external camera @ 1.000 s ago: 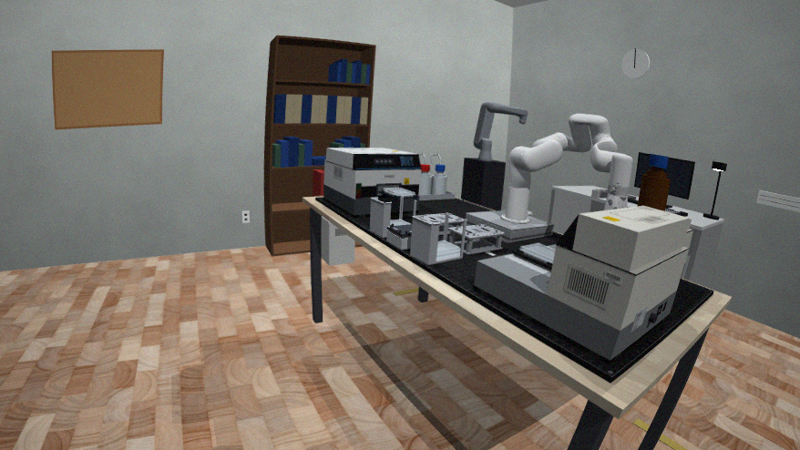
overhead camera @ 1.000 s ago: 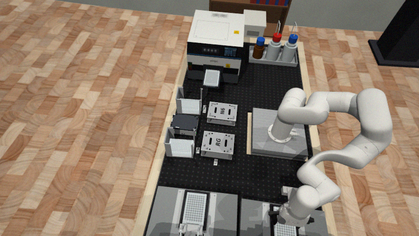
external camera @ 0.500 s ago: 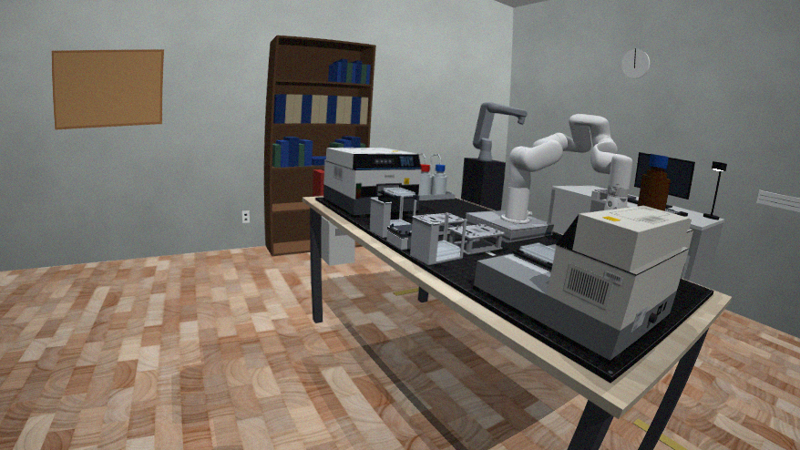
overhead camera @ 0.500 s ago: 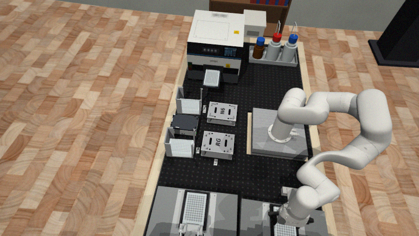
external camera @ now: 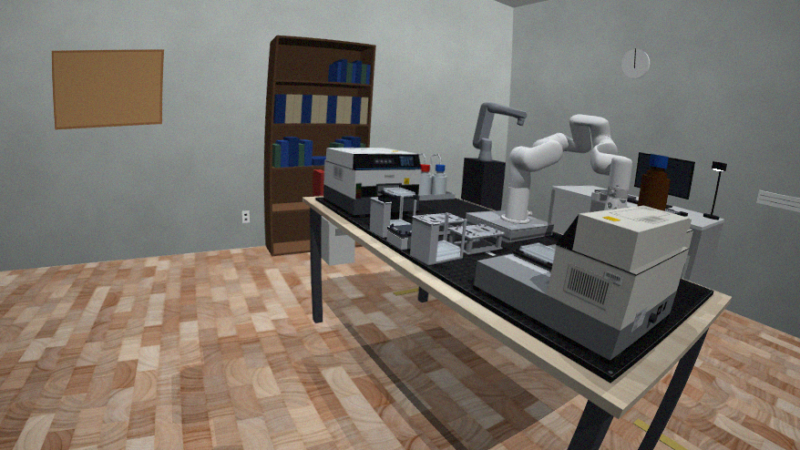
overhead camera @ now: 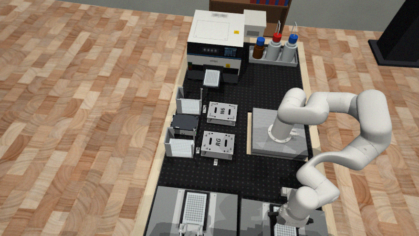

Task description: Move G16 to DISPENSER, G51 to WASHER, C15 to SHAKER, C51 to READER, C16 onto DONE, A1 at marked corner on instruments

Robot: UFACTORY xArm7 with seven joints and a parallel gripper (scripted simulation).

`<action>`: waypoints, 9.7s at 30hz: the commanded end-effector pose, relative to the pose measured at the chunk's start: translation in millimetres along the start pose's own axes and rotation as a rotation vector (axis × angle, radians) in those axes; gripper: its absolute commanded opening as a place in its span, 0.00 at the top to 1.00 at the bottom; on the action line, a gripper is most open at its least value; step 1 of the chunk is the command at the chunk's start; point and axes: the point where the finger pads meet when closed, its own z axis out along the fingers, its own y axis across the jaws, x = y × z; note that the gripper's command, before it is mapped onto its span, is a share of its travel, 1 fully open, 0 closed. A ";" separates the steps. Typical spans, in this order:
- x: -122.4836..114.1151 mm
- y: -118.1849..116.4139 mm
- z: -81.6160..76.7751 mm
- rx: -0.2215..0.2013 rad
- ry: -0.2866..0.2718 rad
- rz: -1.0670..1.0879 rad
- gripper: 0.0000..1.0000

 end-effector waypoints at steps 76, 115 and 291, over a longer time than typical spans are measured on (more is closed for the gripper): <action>-1.4 -0.5 -2.6 0.000 -0.005 0.000 1.00; -1.3 -0.4 -12.6 0.000 -0.005 0.000 1.00; 174.6 -14.4 -125.3 0.001 -0.004 -0.378 1.00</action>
